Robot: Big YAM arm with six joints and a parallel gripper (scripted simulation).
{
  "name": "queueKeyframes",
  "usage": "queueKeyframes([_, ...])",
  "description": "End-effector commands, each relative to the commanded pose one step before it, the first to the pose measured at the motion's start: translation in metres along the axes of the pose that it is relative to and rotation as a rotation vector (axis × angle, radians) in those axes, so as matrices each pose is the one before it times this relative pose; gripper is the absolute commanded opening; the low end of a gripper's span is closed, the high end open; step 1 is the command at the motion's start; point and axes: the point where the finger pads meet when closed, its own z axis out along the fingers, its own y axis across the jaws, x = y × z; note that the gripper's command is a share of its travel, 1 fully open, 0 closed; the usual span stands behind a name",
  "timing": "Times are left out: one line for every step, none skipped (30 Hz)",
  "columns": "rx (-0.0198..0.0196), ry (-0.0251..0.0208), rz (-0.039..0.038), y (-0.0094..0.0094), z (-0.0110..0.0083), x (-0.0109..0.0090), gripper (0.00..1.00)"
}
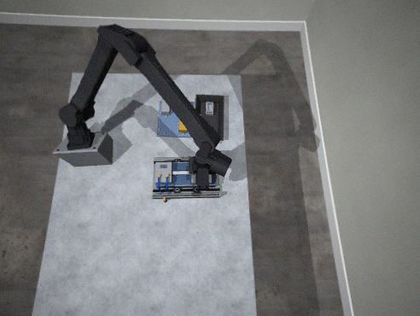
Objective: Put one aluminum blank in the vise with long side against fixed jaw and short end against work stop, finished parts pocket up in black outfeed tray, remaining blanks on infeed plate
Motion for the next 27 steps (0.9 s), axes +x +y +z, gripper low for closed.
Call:
queueKeyframes([0.00308,-0.00229,-0.00699,0.00569,0.01168,-0.00124,0.64])
queueKeyframes([0.0,0.0,0.0,0.0,0.0,0.0,0.64])
queueKeyframes([-0.00166,-0.00036,-0.00013,0.00041,-0.0005,-0.0005,0.64])
queueKeyframes([-0.00146,-0.00023,0.00029,0.00023,-0.00046,-0.00053,0.64])
queueKeyframes([-0.00117,-0.00013,0.0005,0.0001,-0.00036,-0.00049,0.64])
queueKeyframes([-0.00077,-0.00006,0.00049,0.00001,-0.0002,-0.00037,0.64])
queueKeyframes([-0.00043,0.0,0.00042,-0.00005,-0.00006,-0.00024,0.64])
queueKeyframes([-0.00016,0.00005,0.00035,-0.0001,0.00004,-0.00015,0.64])
queueKeyframes([0.00005,0.00009,0.00028,-0.00013,0.00012,-0.00007,0.64])
queueKeyframes([0.0002,0.0001,0.00022,-0.00015,0.00017,-0.00001,0.64])
queueKeyframes([0.00031,0.00012,0.00016,-0.00016,0.00021,0.00003,0.64])
queueKeyframes([0.00037,0.00013,0.00009,-0.00017,0.00022,0.00006,0.64])
queueKeyframes([0.00041,0.00013,0.00005,-0.00017,0.00023,0.00007,0.64])
queueKeyframes([0.00042,0.00012,0.00001,-0.00016,0.00022,0.00008,0.64])
queueKeyframes([0.00041,0.00012,-0.00002,-0.00015,0.0002,0.00009,0.64])
queueKeyframes([0.00038,0.00011,-0.00004,-0.00014,0.00018,0.00008,0.64])
queueKeyframes([0.00035,0.0001,-0.00005,-0.00012,0.00016,0.00008,0.64])
queueKeyframes([0.0,0.0,0.0,0.0,0.0,0.0,0.64])
queueKeyframes([0.0,0.0,0.0,0.0,0.0,0.0,0.64])
queueKeyframes([0.00031,0.00008,-0.00006,-0.00011,0.00014,0.00007,0.64])
queueKeyframes([0.00027,0.00007,-0.00005,-0.00009,0.00011,0.00006,0.64])
queueKeyframes([0.00023,0.00006,-0.00004,-0.00008,0.0001,0.00005,0.64])
queueKeyframes([0.00019,0.00005,-0.00004,-0.00007,0.00008,0.00004,0.64])
queueKeyframes([0.00017,0.00004,-0.00003,-0.00006,0.00007,0.00004,0.64])
queueKeyframes([0.00014,0.00004,-0.00003,-0.00005,0.00006,0.00003,0.64])
queueKeyframes([0.00012,0.00003,-0.00002,-0.00004,0.00005,0.00003,0.64])
queueKeyframes([0.0001,0.00003,-0.00002,-0.00003,0.00004,0.00002,0.64])
